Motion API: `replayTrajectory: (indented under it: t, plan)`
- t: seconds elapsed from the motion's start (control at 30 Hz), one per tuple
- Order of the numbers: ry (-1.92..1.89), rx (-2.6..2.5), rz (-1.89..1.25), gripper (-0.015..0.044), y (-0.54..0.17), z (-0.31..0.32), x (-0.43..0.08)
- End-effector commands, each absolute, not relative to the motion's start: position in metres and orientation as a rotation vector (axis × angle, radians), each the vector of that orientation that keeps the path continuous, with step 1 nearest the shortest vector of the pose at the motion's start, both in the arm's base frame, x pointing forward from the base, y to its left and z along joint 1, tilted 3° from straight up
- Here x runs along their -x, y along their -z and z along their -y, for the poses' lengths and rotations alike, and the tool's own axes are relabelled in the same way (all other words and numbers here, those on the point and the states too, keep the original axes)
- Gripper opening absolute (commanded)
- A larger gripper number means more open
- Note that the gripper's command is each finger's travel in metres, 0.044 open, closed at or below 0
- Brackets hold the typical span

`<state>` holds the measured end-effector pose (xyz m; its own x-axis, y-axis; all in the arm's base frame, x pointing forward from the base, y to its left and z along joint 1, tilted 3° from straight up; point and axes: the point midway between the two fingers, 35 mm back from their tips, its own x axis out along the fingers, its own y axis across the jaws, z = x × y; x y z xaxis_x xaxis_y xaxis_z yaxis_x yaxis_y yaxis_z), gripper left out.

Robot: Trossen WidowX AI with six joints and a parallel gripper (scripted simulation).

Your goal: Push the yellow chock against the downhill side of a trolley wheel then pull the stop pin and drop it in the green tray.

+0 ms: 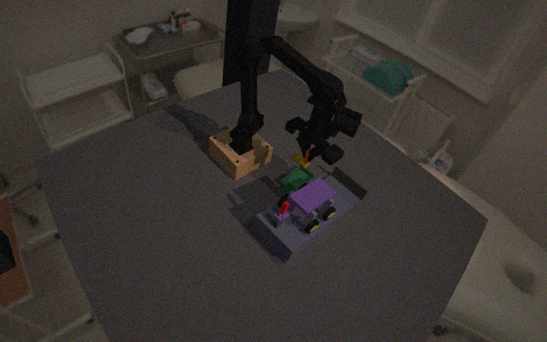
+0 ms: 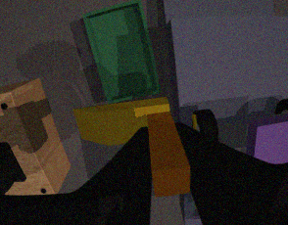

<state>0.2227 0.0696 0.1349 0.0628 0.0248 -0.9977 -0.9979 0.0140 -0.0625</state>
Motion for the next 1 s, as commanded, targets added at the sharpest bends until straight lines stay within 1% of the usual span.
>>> replayTrajectory:
  t: [0.0, 0.33, 0.43, 0.97]
  plan:
    - [-1.16, 1.213, -1.148, 0.0, -0.135, -0.085, -0.228]
    - [-1.161, 1.211, -1.144, 0.0, -0.134, -0.126, -0.239]
    - [-1.177, 1.229, -1.135, 0.0, -0.134, -0.128, -0.24]
    - [-1.553, 1.655, -0.871, 0.0, -0.134, -0.13, -0.241]
